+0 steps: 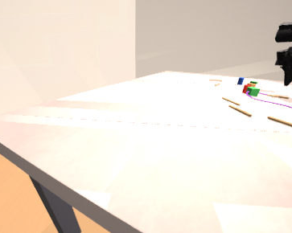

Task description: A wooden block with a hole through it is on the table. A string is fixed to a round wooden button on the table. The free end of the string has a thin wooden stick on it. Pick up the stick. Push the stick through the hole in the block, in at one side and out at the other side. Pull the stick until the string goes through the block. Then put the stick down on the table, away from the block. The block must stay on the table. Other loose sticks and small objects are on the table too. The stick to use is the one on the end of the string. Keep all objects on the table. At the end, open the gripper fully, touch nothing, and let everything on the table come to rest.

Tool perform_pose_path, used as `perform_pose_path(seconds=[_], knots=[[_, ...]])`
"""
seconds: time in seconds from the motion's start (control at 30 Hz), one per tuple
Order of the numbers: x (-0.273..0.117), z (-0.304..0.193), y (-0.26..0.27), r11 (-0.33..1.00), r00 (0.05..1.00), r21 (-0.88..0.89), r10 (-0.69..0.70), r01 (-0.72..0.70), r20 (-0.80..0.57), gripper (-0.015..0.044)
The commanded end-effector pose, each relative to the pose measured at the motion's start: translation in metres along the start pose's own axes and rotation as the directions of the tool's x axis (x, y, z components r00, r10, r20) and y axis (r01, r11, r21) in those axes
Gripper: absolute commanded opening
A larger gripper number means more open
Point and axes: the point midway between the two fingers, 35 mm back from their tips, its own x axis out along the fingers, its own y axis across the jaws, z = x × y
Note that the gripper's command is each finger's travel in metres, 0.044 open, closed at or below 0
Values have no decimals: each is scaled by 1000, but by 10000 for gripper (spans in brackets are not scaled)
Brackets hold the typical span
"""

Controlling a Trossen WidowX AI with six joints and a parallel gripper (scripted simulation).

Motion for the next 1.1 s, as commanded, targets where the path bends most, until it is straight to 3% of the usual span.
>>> perform_pose_path(seconds=[0.0,0.23,0.43,0.53,0.63,1.07], knots=[[-35,-2,4,1000,1000,-4,14,-14,-1,210],[-35,-2,4,1000,1000,-4,14,-14,-1,210],[-30,-1,4,1000,1000,2,12,-12,4,368],[-45,-1,4,1000,1000,2,11,-11,3,440],[-60,-1,4,1000,1000,1,13,-13,2,440],[-56,0,4,1000,1000,6,10,-10,9,440]])
